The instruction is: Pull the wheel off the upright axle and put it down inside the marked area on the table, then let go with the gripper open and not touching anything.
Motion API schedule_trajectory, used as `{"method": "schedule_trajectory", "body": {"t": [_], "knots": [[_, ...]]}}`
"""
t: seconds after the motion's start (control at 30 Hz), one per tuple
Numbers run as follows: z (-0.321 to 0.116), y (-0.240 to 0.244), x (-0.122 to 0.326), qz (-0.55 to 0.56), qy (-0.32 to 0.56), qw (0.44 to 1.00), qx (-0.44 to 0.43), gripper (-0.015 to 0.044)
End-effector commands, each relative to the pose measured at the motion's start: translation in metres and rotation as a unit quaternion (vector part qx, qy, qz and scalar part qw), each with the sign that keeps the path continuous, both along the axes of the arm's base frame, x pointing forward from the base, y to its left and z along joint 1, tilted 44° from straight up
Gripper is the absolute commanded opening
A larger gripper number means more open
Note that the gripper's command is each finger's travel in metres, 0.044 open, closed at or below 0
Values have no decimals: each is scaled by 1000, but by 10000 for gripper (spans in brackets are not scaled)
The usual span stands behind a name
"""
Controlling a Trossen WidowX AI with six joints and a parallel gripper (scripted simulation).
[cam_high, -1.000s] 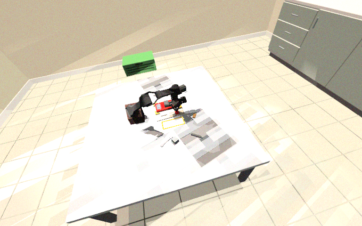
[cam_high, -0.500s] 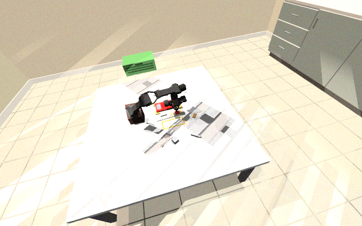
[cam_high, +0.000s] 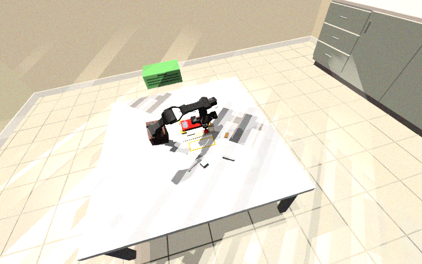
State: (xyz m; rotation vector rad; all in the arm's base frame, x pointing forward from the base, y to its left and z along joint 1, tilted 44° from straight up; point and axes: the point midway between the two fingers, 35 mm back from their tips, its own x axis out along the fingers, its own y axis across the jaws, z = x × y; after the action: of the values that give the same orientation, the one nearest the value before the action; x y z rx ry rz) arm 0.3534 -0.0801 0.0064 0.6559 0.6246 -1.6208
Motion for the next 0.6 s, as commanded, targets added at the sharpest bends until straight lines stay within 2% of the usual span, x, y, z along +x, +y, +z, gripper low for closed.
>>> {"method": "schedule_trajectory", "body": {"t": [0.0,0.4,0.57], "knots": [[1,1,1,-1,-3,1000,1,0],[27,26,2,-1,-2,1000,2,0],[27,19,-2,1,1,1000,1,0]]}}
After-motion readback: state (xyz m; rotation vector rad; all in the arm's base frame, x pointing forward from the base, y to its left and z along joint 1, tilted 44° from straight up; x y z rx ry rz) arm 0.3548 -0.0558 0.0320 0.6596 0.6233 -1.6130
